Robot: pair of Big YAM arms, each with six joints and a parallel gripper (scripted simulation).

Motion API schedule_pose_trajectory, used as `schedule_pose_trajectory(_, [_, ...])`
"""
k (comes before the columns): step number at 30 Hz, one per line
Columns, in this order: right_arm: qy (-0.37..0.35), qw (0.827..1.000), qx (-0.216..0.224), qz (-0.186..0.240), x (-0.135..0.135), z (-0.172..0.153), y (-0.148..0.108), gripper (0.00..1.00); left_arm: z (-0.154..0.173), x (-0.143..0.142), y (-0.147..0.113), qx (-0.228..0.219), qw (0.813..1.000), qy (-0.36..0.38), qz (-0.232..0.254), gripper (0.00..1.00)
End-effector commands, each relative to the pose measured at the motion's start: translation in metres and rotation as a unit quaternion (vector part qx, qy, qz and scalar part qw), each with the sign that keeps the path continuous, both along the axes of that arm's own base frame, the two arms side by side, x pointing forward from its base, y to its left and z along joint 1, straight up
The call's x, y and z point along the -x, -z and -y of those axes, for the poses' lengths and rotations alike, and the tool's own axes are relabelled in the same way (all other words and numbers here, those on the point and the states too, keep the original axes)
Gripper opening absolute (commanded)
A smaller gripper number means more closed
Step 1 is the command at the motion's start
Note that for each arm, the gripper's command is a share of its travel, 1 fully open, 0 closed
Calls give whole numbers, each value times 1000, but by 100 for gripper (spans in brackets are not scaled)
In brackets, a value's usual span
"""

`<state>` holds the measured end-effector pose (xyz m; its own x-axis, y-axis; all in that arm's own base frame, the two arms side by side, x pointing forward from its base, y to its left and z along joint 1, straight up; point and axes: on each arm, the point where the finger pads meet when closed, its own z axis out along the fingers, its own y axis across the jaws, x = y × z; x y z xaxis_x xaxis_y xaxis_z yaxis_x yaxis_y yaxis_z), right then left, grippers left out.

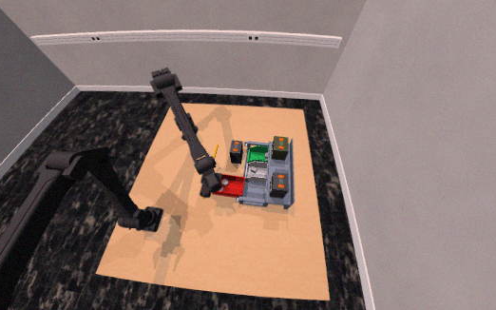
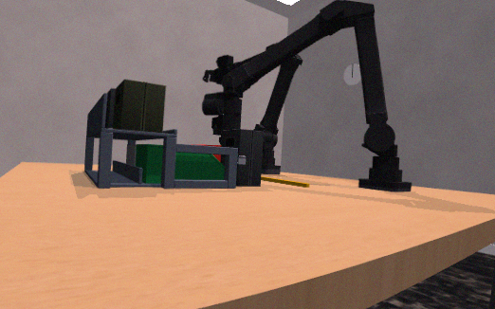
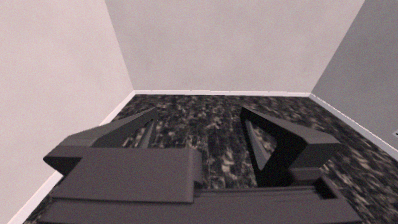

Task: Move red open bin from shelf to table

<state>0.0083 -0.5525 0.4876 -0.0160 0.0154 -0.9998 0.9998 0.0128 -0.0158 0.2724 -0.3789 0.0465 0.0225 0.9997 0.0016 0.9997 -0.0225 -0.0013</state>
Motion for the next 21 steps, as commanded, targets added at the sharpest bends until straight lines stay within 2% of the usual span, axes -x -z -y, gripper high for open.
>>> schedule_pose_trajectory(1, [3, 1000, 8, 8, 6, -8, -13, 100, 7, 4, -19, 22, 1000, 0, 11, 0])
schedule_pose_trajectory(21, [3, 1000, 8, 8, 6, -8, -13, 100, 7, 0, -22, 24, 1000, -4, 13, 0])
